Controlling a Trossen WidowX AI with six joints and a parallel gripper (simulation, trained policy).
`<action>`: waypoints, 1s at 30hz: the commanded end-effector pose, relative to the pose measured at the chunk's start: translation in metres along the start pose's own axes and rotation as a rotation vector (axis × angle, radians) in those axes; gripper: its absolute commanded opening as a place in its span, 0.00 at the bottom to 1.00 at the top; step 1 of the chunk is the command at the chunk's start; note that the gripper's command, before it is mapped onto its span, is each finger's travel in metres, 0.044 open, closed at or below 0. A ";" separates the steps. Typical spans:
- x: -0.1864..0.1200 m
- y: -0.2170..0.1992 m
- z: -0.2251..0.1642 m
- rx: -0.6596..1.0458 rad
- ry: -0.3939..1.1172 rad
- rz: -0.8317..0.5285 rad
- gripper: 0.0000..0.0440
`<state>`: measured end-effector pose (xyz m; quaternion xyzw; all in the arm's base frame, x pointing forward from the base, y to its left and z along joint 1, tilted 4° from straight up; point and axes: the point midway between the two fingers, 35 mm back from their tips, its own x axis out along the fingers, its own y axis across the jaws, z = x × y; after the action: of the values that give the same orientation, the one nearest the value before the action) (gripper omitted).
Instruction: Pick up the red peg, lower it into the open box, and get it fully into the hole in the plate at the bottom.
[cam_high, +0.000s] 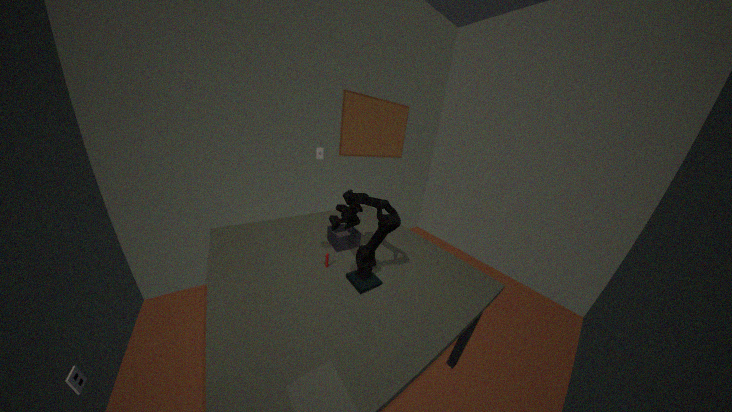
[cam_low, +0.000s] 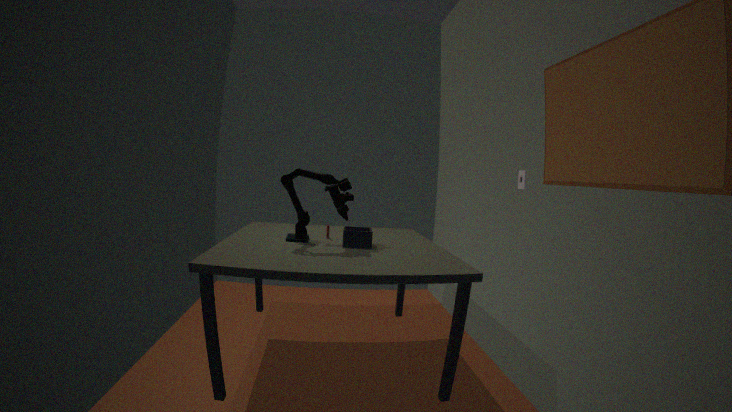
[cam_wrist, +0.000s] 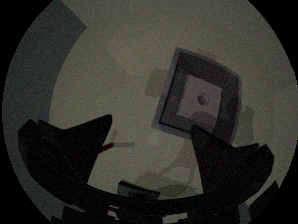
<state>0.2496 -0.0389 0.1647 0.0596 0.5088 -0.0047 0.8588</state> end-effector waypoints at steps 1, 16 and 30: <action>0.002 0.017 -0.006 0.115 0.061 -0.009 1.00; 0.006 0.076 -0.056 0.512 0.284 -0.150 1.00; 0.033 0.099 -0.096 0.711 0.343 -0.287 1.00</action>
<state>0.1916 0.0689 0.1131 0.2756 0.6157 -0.2672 0.6881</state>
